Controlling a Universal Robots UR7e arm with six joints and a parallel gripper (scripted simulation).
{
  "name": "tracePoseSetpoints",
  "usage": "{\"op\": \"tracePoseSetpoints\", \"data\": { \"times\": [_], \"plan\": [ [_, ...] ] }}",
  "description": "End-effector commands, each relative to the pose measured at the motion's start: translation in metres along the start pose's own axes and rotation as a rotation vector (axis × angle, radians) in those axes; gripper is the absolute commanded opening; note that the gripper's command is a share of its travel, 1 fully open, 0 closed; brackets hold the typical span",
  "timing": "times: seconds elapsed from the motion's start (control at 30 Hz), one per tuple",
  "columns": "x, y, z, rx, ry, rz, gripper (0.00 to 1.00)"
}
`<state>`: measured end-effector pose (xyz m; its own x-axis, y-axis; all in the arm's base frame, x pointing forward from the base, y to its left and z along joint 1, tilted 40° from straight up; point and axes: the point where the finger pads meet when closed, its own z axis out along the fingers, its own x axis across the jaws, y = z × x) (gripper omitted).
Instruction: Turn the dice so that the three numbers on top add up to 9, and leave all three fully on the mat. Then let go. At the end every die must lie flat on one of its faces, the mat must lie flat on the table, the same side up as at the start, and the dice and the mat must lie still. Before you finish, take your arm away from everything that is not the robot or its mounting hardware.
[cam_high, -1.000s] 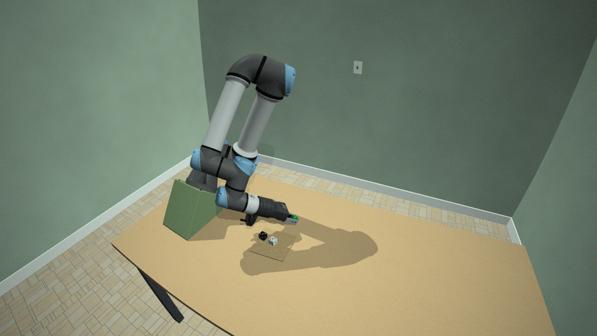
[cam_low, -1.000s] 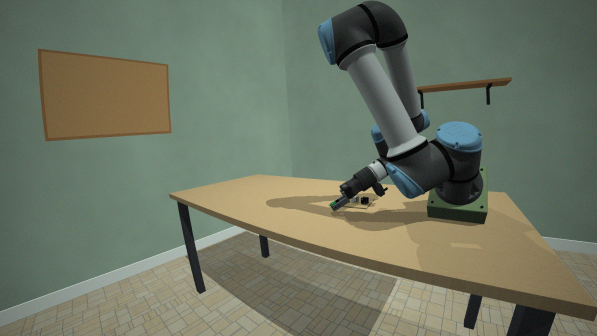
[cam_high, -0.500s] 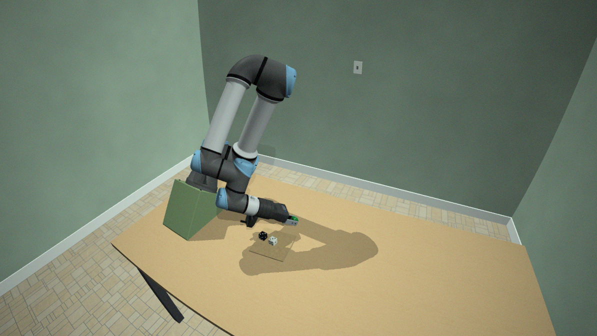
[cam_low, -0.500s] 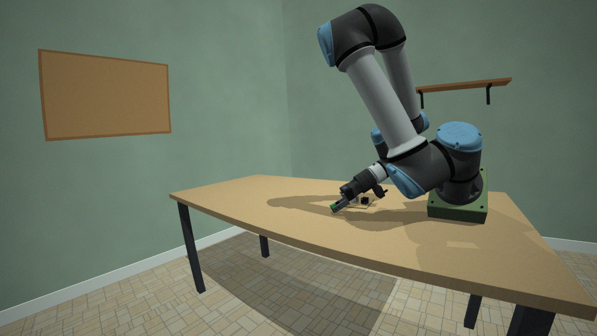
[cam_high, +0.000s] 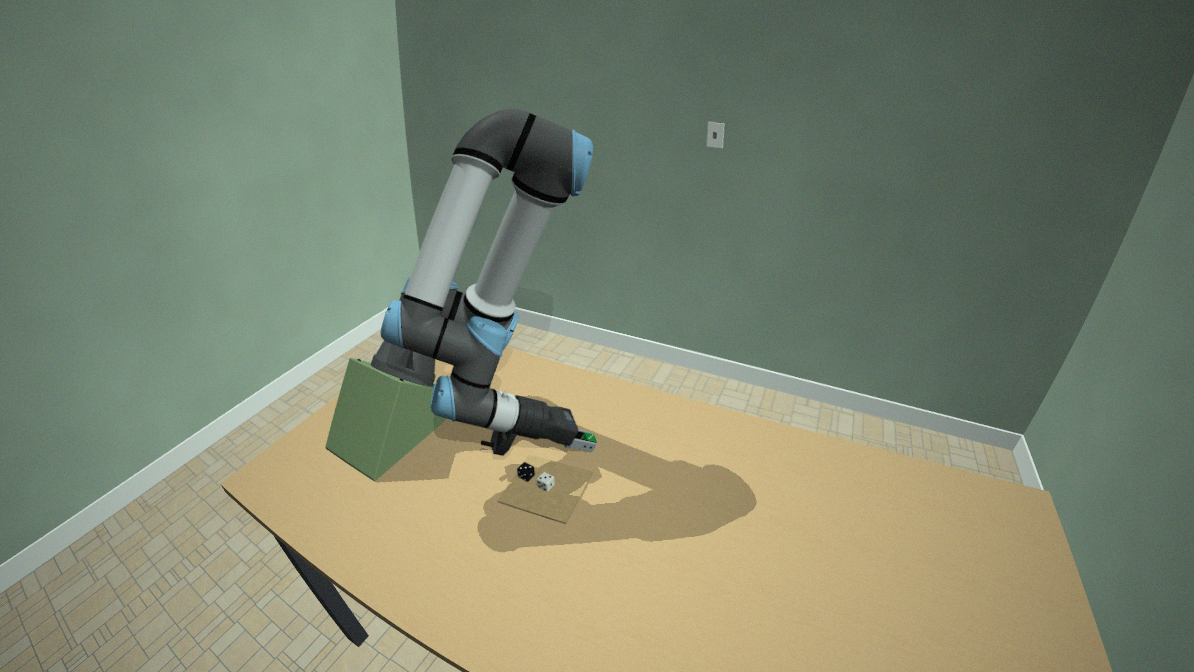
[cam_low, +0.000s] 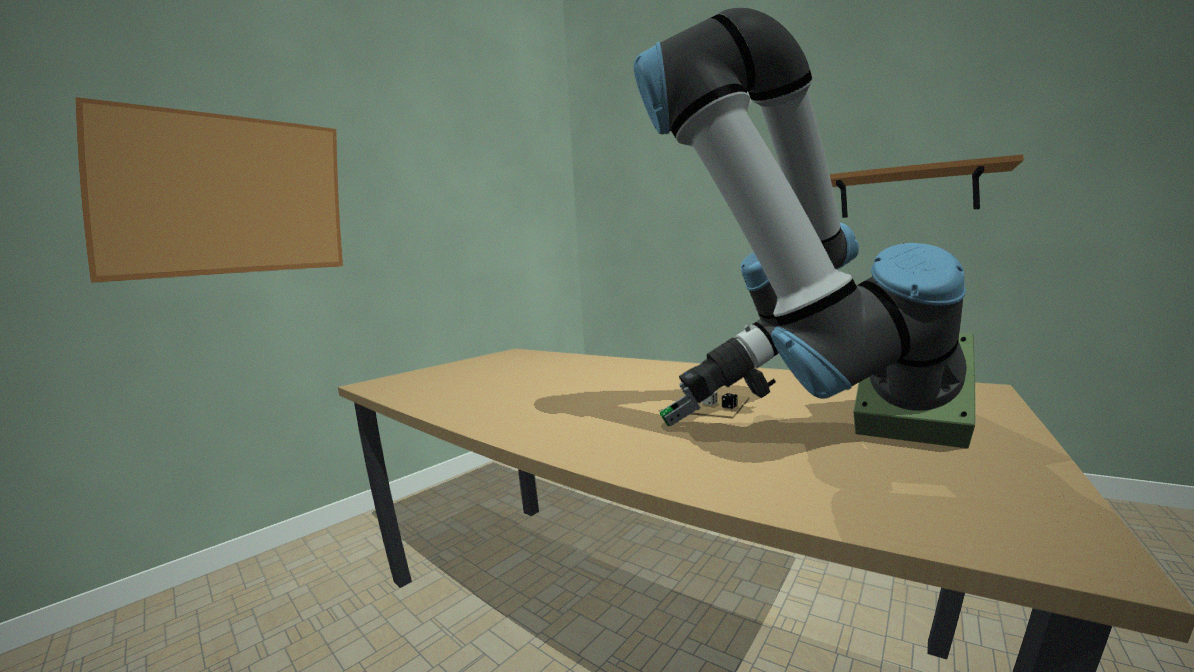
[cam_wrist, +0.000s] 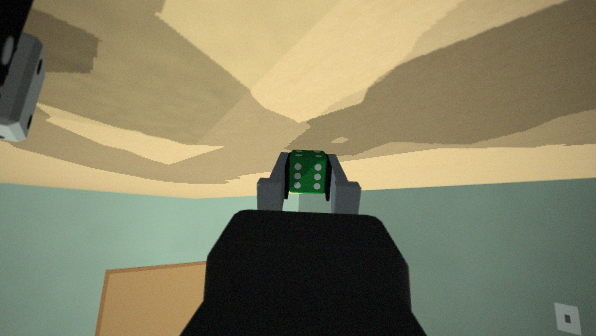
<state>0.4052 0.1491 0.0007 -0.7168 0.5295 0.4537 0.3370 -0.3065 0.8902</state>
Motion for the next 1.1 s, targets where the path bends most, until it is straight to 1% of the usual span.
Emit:
{"op": "tracePoseSetpoints", "data": {
  "times": [0.0, 0.63, 0.67, 0.8, 0.83, 0.9, 0.93, 1.0, 1.03, 1.07],
  "plan": [
    [-0.0003, 0.0002, -0.0001, 0.0, 0.0, -0.001, 0.49],
    [-0.0003, 0.0002, -0.0001, 0.0, 0.0, -0.001, 0.49],
    [-0.0003, 0.0002, -0.0001, 0.0, 0.0, -0.001, 0.55],
    [-0.0003, 0.0002, -0.0001, 0.0, 0.0, -0.001, 0.55],
    [-0.0003, 0.0002, -0.0001, 0.0, 0.0, -0.001, 0.61],
    [-0.0003, 0.0002, -0.0001, 0.0, 0.0, -0.001, 0.61],
    [-0.0003, 0.0002, -0.0001, 0.0, 0.0, -0.001, 0.67],
    [-0.0003, 0.0002, -0.0001, 0.0, 0.0, -0.001, 0.67],
    [-0.0003, 0.0002, -0.0001, 0.0, 0.0, -0.001, 0.73],
    [-0.0003, 0.0002, -0.0001, 0.0, 0.0, -0.001, 0.73]
  ]
}}
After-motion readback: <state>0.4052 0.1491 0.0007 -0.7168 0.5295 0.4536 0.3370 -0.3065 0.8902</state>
